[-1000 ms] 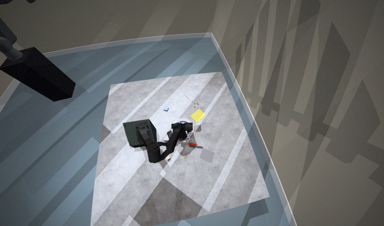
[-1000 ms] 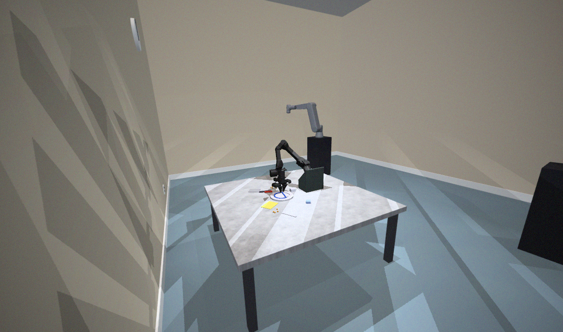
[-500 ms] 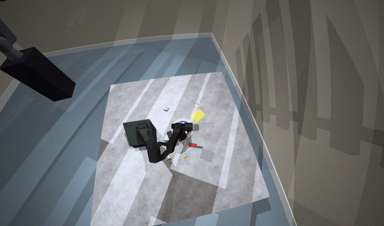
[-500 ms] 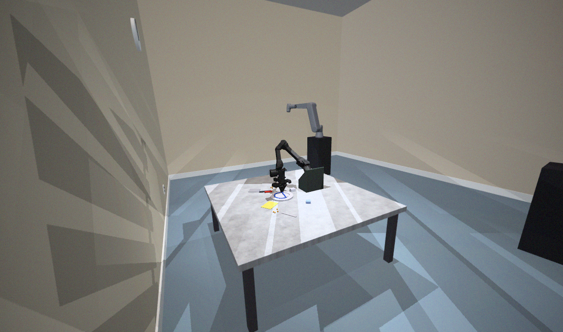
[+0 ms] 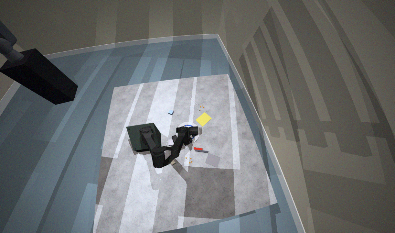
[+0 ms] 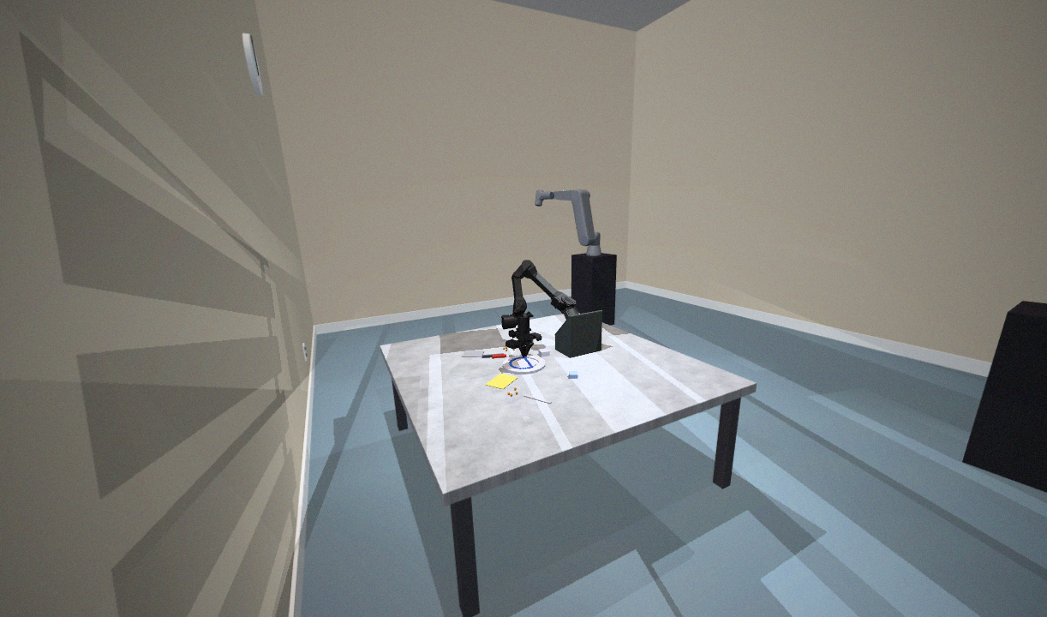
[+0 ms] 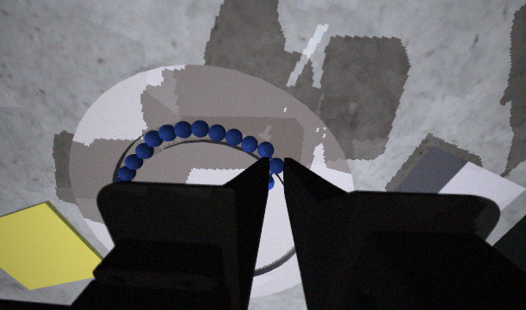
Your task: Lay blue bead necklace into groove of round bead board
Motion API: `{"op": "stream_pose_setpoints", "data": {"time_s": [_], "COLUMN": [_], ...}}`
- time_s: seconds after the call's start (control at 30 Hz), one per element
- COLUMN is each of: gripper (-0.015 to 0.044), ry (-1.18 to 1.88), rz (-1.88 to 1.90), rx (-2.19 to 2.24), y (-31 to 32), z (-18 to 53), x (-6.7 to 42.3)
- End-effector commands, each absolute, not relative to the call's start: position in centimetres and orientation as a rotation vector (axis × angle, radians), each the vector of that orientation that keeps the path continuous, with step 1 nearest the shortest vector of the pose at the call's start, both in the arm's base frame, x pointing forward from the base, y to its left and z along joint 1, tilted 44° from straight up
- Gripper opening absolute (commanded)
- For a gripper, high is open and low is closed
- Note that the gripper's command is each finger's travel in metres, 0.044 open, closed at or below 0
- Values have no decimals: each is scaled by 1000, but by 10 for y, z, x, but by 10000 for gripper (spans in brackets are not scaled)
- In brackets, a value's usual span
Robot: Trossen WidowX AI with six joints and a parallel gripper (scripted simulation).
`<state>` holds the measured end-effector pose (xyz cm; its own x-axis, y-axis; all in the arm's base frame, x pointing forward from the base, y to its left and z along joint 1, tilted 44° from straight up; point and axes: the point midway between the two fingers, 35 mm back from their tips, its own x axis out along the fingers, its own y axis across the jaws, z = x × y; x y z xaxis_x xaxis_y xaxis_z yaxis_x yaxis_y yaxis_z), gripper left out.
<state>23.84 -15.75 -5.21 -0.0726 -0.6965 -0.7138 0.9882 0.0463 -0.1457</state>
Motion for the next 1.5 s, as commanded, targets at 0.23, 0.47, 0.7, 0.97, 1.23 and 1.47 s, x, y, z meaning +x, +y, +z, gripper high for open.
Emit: {"op": "stream_pose_setpoints", "data": {"time_s": [0.23,0.47,0.7,0.97,1.23,1.47], "gripper": [0,0,0,131,341,440], "ry": [756,757,757,746,746,757], "rz": [-1486,-1486,-1487,-1488,-1488,-1487], "rx": [505,505,504,507,506,504], "y": [-150,-151,-158,-158,-157,-152], "z": [-47,-46,-53,-50,-50,-46], "x": [239,238,237,238,238,237]}}
